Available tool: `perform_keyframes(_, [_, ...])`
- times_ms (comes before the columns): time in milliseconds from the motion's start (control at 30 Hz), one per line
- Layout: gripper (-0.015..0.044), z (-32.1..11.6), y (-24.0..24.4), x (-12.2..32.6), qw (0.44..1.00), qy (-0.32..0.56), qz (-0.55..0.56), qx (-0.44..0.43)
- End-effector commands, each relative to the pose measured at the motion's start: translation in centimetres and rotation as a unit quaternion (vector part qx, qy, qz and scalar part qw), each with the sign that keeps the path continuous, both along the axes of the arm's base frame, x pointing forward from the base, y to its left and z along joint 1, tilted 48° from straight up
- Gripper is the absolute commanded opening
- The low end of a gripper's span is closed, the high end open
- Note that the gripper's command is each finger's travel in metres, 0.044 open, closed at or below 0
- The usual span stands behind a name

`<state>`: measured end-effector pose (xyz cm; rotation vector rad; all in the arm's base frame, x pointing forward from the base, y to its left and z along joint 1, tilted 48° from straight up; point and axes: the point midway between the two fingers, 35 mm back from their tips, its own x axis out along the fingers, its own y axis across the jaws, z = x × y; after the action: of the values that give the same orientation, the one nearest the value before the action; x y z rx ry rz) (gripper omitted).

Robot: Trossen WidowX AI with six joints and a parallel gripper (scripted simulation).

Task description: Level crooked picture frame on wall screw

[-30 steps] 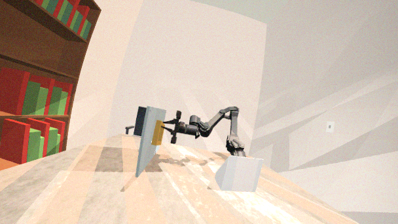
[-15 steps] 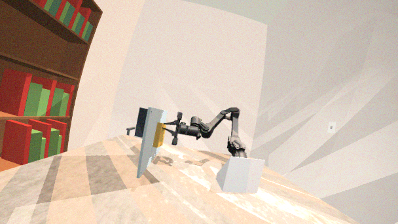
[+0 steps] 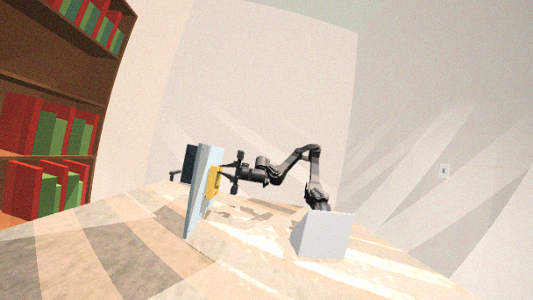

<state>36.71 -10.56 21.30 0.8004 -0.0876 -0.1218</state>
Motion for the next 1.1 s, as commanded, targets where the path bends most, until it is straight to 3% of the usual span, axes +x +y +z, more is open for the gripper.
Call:
perform_keyframes(0, [0.0000, 0.0, 0.0, 0.0, 1.000, 0.000, 0.000, -0.010])
perform_keyframes(433, [0.0000, -0.1, 0.0, 0.0, 0.999, 0.005, -0.002, -0.045])
perform_keyframes(767, [0.0260, -0.1, 0.0, 0.0, 0.999, 0.005, -0.001, -0.036])
perform_keyframes(933, [0.0260, 0.1, 0.0, -0.6, 1.000, 0.004, -0.001, -0.028])
perform_keyframes(1067, [0.0260, 0.5, 0.1, -4.0, 1.000, -0.003, 0.003, 0.018])
